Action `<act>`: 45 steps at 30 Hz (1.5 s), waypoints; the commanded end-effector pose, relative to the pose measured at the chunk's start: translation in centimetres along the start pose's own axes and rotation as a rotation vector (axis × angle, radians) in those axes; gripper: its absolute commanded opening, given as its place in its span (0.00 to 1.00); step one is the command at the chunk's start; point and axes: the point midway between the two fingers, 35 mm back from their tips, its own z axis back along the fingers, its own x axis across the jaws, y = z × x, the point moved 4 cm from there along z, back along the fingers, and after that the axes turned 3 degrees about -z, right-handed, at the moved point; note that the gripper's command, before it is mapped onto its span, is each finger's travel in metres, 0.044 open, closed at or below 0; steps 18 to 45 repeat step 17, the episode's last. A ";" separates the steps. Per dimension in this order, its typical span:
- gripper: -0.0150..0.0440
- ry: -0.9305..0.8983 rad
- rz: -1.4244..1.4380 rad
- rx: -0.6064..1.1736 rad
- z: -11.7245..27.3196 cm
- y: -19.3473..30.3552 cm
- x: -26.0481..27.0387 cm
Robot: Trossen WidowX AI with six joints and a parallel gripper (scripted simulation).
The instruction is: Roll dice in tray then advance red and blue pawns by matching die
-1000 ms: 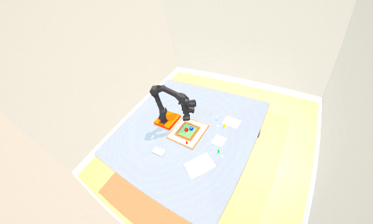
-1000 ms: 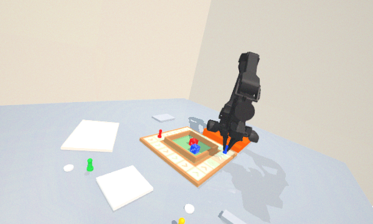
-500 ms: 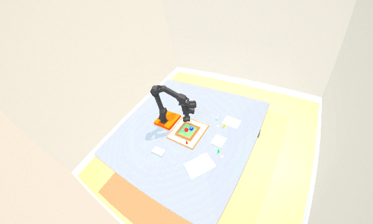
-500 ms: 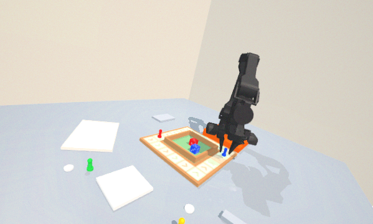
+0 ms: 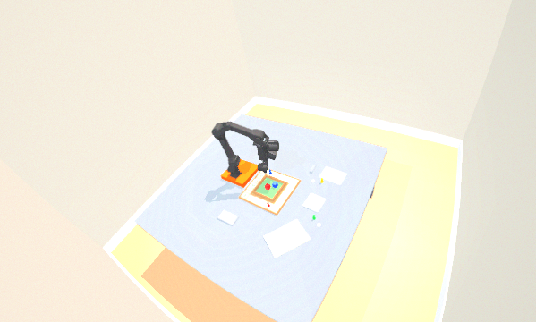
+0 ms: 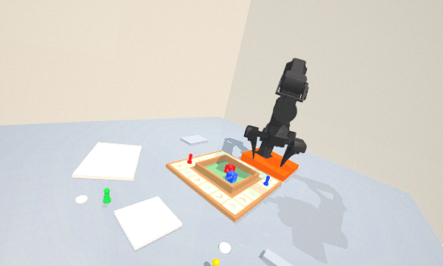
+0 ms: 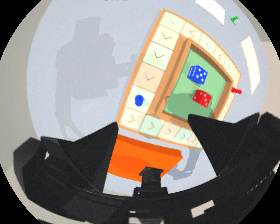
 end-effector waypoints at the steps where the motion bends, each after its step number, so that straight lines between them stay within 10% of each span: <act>1: 1.00 0.005 -0.139 -0.018 2.6 1.6 -2.8; 9: 1.00 0.005 -0.468 -0.014 7.1 7.5 -6.9; 45: 1.00 0.006 -0.407 -0.016 6.2 6.3 -6.4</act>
